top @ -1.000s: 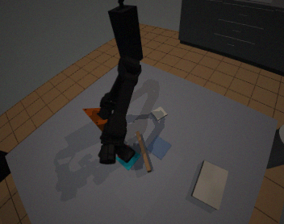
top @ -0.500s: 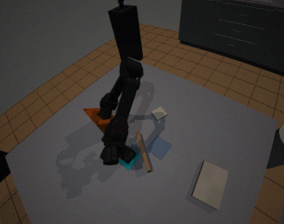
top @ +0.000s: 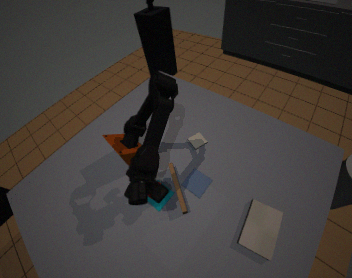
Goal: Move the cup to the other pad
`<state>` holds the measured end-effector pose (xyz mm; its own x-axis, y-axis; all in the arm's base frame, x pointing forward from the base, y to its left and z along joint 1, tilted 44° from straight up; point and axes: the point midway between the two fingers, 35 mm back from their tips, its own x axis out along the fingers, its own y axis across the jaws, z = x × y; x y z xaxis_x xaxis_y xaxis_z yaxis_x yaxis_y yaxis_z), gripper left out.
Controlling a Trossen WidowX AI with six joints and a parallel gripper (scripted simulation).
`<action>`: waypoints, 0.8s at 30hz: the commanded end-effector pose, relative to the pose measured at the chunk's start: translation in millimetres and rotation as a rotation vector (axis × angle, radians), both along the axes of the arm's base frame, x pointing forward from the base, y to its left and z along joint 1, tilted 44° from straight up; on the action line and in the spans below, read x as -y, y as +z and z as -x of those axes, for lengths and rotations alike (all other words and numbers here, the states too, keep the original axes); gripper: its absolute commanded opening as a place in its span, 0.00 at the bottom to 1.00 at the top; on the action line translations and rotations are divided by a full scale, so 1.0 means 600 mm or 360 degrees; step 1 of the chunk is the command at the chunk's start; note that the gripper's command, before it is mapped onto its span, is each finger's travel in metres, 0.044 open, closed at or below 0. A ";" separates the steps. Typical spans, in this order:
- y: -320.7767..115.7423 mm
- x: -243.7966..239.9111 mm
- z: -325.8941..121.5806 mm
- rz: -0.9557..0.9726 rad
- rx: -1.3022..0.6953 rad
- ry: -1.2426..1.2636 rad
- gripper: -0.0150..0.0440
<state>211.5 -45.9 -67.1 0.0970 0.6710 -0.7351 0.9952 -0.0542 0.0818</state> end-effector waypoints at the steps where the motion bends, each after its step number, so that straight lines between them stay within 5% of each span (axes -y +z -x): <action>1: 0.000 0.000 0.000 0.0001 0.0002 0.0002 0.30; 5: 0.000 0.000 0.000 0.0001 0.0002 0.0002 0.47; 24: 0.024 0.024 0.001 0.0002 0.0000 -0.0004 0.47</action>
